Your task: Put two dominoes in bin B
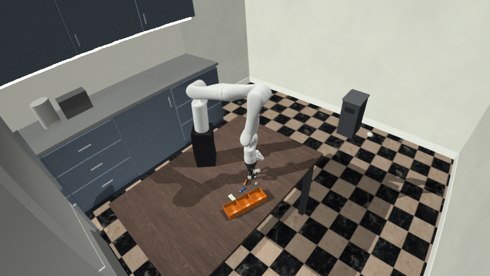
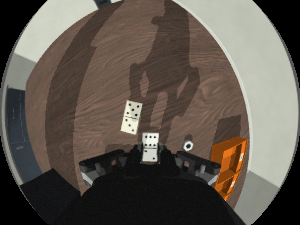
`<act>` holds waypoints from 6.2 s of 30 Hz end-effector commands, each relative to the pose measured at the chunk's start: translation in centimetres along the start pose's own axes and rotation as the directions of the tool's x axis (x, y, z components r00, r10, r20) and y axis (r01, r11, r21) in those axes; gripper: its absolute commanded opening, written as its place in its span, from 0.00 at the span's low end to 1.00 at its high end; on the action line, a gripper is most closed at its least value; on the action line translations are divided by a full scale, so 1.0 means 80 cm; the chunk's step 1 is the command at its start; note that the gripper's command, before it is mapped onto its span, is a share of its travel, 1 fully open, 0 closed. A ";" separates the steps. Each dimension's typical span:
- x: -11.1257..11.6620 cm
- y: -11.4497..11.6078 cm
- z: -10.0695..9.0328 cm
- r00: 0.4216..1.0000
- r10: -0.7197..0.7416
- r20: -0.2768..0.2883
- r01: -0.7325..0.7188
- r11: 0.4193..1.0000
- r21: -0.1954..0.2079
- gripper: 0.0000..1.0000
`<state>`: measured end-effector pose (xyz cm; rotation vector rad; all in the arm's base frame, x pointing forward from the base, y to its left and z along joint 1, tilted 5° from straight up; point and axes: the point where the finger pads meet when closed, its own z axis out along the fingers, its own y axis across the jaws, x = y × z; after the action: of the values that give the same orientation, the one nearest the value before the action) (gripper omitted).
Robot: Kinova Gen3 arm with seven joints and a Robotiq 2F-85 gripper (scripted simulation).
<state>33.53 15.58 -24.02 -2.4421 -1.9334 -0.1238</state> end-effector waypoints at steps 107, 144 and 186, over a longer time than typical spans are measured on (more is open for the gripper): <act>-0.157 0.219 -0.070 0.992 -0.127 0.000 0.127 0.992 -0.002 0.21; -0.156 0.218 -0.020 0.992 -0.127 0.000 0.127 0.992 -0.002 0.21; -0.156 0.218 -0.053 0.992 -0.127 0.000 0.127 0.992 -0.002 0.32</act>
<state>47.14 -0.79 -20.67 -2.3150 -2.0861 -0.1206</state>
